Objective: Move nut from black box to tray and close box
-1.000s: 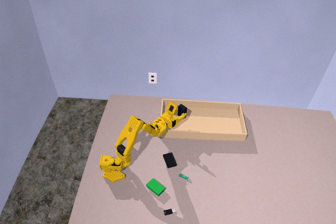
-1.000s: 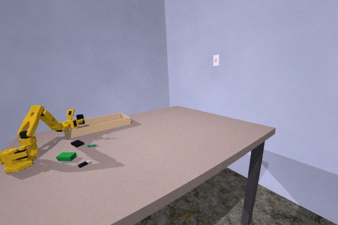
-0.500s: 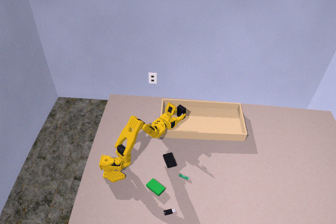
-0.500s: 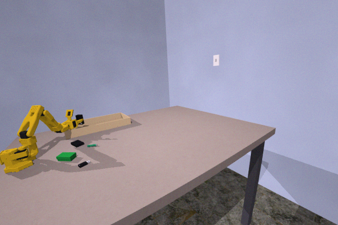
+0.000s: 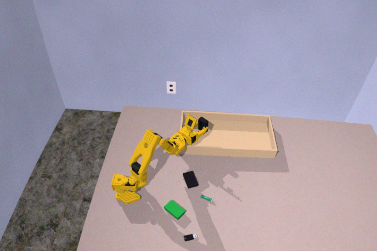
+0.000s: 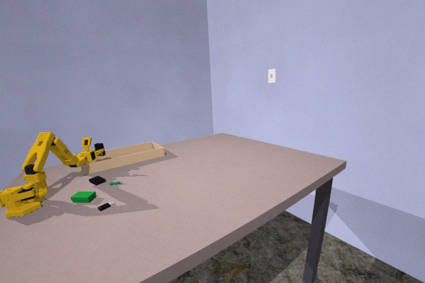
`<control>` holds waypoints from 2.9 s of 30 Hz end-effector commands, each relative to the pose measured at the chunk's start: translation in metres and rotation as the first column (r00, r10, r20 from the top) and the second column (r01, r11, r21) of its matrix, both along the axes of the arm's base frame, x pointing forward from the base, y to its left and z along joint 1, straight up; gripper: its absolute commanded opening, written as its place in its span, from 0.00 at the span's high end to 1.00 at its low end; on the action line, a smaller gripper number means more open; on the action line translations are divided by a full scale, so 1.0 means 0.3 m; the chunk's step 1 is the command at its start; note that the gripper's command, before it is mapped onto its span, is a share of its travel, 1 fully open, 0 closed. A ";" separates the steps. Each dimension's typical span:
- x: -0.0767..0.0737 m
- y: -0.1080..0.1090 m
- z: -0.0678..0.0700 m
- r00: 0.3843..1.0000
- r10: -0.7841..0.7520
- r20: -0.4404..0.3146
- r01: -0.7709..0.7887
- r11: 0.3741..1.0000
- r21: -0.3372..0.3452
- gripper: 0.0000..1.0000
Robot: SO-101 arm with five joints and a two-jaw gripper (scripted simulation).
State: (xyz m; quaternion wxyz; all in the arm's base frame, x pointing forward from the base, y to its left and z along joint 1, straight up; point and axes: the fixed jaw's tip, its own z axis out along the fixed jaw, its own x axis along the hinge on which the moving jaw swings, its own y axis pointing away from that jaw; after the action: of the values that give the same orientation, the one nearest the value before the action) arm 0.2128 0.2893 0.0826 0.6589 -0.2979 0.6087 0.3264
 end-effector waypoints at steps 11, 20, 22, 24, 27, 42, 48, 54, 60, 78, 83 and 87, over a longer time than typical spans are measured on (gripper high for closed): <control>0.008 -0.003 0.091 0.998 -0.011 0.065 0.007 0.998 0.067 0.80; 0.009 -0.003 0.094 0.997 -0.012 0.070 0.006 0.997 0.073 0.80; 0.009 -0.003 0.096 0.997 -0.012 0.074 0.006 0.997 0.078 0.80; 0.009 -0.003 0.100 0.997 -0.013 0.080 0.006 0.996 0.085 0.80; 0.009 -0.003 0.106 0.996 -0.014 0.090 0.005 0.995 0.097 0.80; 0.008 -0.003 0.124 0.993 -0.018 0.120 0.002 0.991 0.134 0.80; 0.008 -0.003 0.124 0.993 -0.018 0.120 0.002 0.991 0.134 0.80; 0.008 -0.003 0.124 0.993 -0.018 0.120 0.002 0.991 0.134 0.80; 0.008 -0.003 0.124 0.993 -0.018 0.120 0.002 0.991 0.134 0.80; 0.000 -0.014 0.124 0.989 -0.022 0.144 -0.002 0.987 0.163 0.80; -0.004 -0.018 0.124 0.988 -0.024 0.154 -0.004 0.984 0.176 0.80; -0.009 -0.024 0.124 0.986 -0.026 0.166 -0.006 0.982 0.190 0.80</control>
State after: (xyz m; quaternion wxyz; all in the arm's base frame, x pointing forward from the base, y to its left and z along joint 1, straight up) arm 0.2088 0.2840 0.1035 0.7099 -0.2704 0.5485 0.3494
